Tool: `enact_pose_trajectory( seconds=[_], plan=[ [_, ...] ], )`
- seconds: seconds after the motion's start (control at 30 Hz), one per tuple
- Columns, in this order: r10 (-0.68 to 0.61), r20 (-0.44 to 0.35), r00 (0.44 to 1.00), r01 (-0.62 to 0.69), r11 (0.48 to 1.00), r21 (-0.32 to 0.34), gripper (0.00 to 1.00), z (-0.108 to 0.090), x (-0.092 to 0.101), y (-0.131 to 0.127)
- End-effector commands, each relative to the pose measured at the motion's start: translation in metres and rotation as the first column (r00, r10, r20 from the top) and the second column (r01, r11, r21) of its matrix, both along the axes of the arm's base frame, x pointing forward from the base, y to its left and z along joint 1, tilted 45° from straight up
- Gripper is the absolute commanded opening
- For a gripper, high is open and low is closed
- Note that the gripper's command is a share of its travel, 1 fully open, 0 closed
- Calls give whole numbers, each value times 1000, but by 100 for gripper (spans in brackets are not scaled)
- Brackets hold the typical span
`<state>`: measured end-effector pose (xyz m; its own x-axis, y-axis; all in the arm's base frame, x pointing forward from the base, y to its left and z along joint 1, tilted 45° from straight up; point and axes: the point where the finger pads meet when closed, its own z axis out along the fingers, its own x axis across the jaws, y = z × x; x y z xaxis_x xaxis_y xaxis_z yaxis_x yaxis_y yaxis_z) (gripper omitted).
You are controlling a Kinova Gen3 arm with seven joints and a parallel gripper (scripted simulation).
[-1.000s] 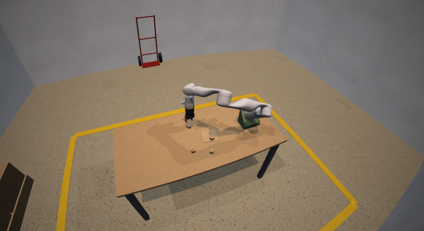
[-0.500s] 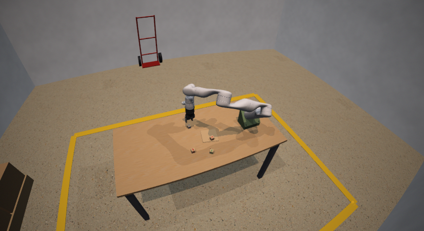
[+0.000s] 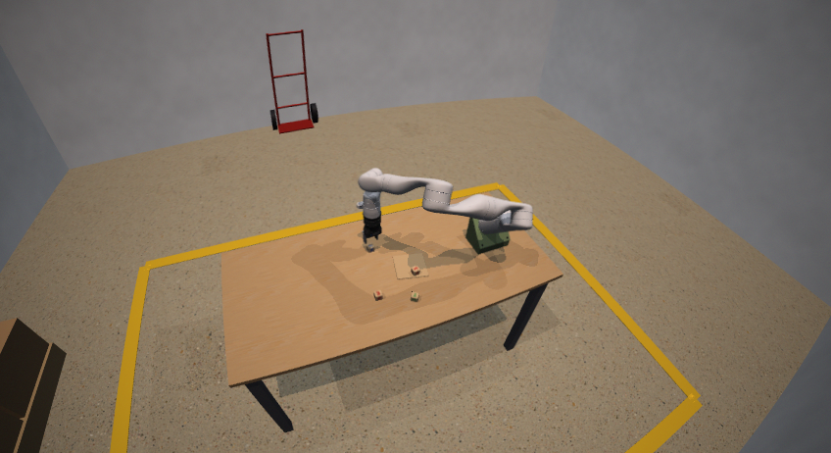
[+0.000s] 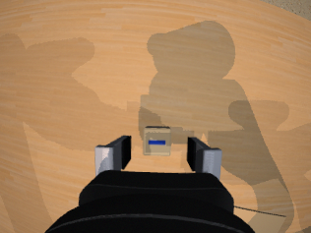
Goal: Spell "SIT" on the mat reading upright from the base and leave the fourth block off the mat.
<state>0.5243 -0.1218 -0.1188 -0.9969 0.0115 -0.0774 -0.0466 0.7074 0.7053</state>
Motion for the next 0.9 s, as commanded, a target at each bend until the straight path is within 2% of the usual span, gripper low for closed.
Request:
enact_pose_trajectory(
  seconds=[0.0, 0.43, 0.87],
  plan=[
    [0, 6, 1000, 0, 1000, 3, 100, -4, 2, 5],
    [0, 6, 1000, 0, 1000, 3, 100, -15, 3, 17],
    [0, 6, 1000, 0, 1000, 3, 100, -18, 3, 19]
  ],
)
